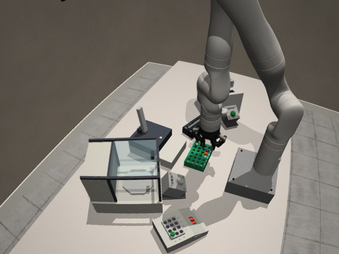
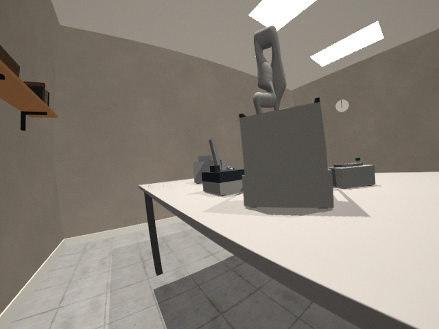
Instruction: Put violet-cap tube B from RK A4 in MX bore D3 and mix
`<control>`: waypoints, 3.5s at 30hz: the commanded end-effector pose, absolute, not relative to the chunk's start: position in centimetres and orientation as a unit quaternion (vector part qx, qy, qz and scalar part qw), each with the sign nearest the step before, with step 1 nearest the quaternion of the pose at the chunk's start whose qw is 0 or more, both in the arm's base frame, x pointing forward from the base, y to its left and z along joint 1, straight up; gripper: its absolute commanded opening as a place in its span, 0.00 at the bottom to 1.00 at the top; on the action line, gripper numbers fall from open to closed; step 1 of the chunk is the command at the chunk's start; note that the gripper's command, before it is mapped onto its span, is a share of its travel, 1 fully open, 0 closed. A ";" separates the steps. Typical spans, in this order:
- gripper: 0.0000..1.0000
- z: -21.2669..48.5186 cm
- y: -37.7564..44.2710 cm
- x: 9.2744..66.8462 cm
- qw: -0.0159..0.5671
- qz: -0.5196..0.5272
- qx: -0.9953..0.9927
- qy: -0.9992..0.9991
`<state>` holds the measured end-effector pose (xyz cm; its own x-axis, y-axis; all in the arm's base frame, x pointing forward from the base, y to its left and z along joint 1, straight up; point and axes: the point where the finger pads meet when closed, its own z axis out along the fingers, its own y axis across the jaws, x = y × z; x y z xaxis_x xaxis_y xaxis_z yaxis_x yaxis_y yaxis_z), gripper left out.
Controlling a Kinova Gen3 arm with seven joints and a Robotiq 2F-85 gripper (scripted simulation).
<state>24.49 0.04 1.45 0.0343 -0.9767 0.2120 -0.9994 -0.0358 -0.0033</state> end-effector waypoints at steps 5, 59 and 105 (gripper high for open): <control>0.42 1.3 0.1 24.5 0.072 0.078 0.715 -0.691; 0.10 0.0 0.1 24.5 0.072 0.078 0.715 -0.691; 0.10 1.1 0.1 24.5 0.072 0.078 0.715 -0.691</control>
